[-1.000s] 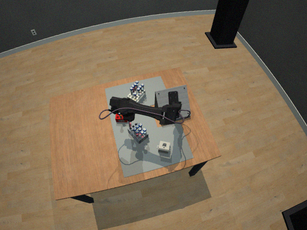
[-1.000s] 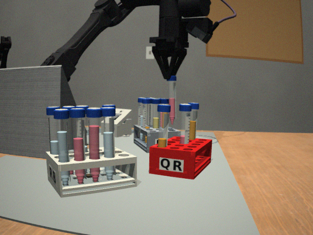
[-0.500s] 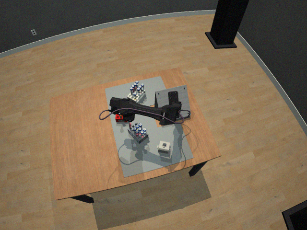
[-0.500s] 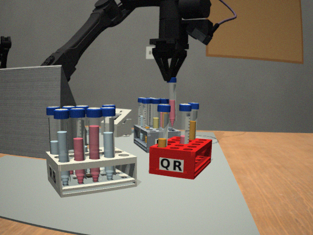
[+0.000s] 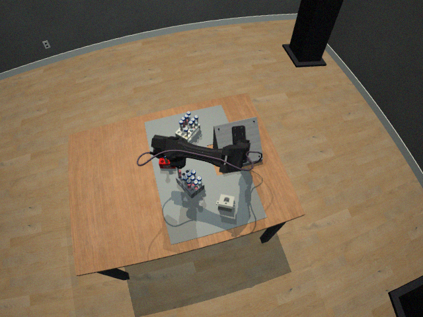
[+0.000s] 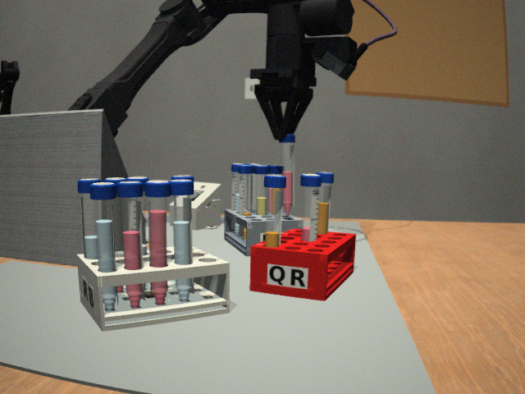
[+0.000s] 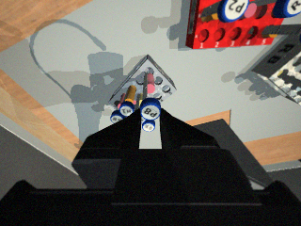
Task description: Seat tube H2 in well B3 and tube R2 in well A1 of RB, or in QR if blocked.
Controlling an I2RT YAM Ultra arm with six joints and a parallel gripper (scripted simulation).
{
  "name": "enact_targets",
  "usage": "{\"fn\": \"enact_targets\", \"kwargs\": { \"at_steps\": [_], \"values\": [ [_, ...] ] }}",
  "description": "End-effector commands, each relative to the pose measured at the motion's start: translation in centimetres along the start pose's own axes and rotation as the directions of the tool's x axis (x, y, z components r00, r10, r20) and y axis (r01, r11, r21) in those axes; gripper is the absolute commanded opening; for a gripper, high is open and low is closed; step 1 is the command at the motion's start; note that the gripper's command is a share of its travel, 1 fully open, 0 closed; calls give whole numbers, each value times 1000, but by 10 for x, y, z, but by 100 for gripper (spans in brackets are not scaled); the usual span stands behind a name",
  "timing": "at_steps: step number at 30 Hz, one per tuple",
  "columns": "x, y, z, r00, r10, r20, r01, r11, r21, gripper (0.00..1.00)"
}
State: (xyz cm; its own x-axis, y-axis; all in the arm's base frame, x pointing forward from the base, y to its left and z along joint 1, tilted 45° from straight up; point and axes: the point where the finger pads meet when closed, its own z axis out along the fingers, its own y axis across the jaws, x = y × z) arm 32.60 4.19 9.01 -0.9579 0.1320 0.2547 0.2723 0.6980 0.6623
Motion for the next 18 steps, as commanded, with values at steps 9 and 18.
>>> {"fn": "enact_targets", "kwargs": {
  "at_steps": [9,18],
  "values": [
    [-4,5,-6,999,-16,45,17,1000,-9,0],
    [-4,3,-4,999,-8,44,9,1000,-12,0]
  ]
}}
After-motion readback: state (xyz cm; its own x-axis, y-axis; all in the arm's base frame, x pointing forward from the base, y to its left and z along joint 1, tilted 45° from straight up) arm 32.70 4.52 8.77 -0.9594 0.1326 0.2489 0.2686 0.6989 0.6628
